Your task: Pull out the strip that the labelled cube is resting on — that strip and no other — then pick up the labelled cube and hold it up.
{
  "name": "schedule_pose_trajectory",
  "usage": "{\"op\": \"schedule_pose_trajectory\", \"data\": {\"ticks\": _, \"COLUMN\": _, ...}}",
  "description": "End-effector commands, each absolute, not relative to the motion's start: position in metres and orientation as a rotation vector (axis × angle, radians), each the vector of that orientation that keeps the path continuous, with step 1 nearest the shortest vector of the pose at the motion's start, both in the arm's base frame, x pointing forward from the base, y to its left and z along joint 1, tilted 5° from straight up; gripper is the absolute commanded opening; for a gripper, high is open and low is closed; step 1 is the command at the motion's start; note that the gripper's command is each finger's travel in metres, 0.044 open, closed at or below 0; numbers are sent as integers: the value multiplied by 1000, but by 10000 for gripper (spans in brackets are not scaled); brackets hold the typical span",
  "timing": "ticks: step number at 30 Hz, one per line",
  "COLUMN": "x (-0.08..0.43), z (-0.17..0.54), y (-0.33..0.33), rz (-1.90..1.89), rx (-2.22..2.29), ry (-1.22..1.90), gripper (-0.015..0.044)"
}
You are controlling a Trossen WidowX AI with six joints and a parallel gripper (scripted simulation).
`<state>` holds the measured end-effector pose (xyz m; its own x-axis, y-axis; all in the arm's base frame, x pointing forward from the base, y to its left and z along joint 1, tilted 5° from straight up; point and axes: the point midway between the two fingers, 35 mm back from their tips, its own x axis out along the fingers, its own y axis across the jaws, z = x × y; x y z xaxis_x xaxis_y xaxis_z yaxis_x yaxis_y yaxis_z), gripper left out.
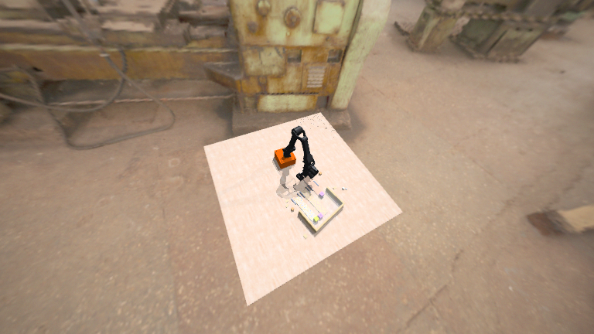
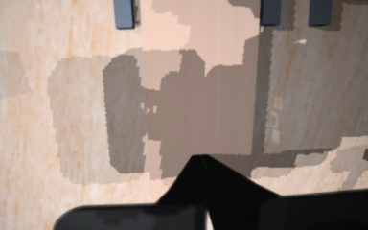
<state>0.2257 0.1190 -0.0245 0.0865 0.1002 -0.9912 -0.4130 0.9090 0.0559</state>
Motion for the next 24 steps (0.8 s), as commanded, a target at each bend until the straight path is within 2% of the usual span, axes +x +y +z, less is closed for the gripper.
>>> {"op": "schedule_pose_trajectory", "data": {"ticks": 1, "x": 212, "z": -31, "y": 112, "rz": 378, "rx": -271, "ry": 1472, "gripper": 0}}
{"op": "schedule_pose_trajectory", "data": {"ticks": 24, "x": 185, "z": -34, "y": 99, "rz": 377, "rx": -272, "ry": 1474, "gripper": 0}}
